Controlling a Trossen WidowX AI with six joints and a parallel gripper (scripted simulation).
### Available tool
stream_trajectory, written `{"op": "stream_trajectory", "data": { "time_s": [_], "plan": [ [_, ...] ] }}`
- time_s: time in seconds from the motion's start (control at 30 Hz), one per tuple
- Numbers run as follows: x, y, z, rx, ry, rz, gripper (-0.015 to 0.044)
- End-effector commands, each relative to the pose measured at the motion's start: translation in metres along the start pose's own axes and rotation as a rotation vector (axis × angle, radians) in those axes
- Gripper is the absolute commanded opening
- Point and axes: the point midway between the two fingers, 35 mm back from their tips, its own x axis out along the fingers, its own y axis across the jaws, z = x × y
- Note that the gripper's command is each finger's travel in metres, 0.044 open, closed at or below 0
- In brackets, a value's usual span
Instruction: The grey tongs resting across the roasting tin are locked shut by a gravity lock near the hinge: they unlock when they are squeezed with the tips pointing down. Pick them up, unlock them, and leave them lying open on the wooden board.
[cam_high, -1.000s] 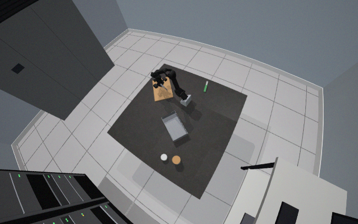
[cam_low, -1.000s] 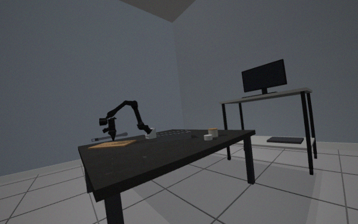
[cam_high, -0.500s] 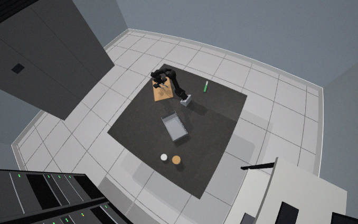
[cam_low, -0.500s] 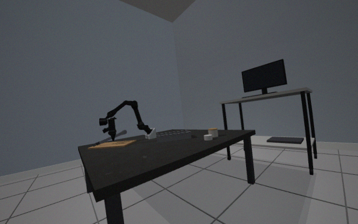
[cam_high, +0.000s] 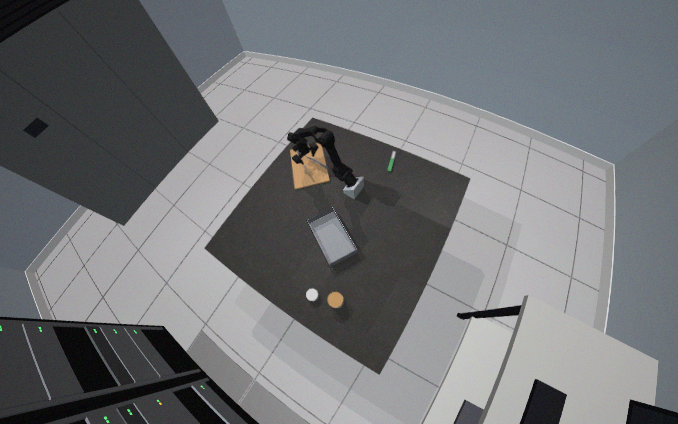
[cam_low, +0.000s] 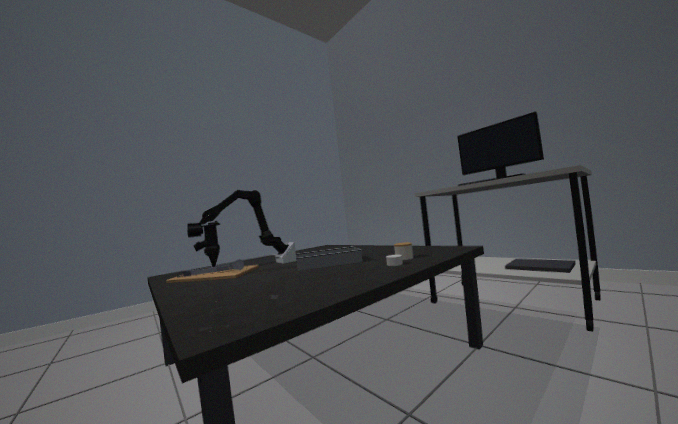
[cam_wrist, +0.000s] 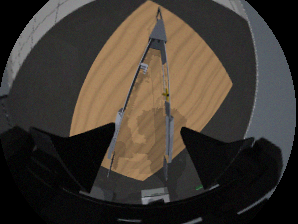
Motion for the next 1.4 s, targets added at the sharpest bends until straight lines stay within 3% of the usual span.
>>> {"op": "stream_trajectory", "data": {
  "time_s": [0.0, 0.3, 0.67, 0.97, 1.37],
  "plan": [
    [-0.006, -0.018, 0.003, -0.011, 0.022, -0.014, 0.0440],
    [-0.041, -0.084, 0.004, -0.031, 0.090, -0.023, 0.0440],
    [-0.103, -0.139, -0.002, -0.010, 0.020, -0.009, 0.0440],
    [-0.139, -0.134, -0.002, 0.003, -0.069, -0.119, 0.0440],
    [-0.139, -0.134, -0.002, 0.003, -0.069, -0.119, 0.0440]
  ]
}}
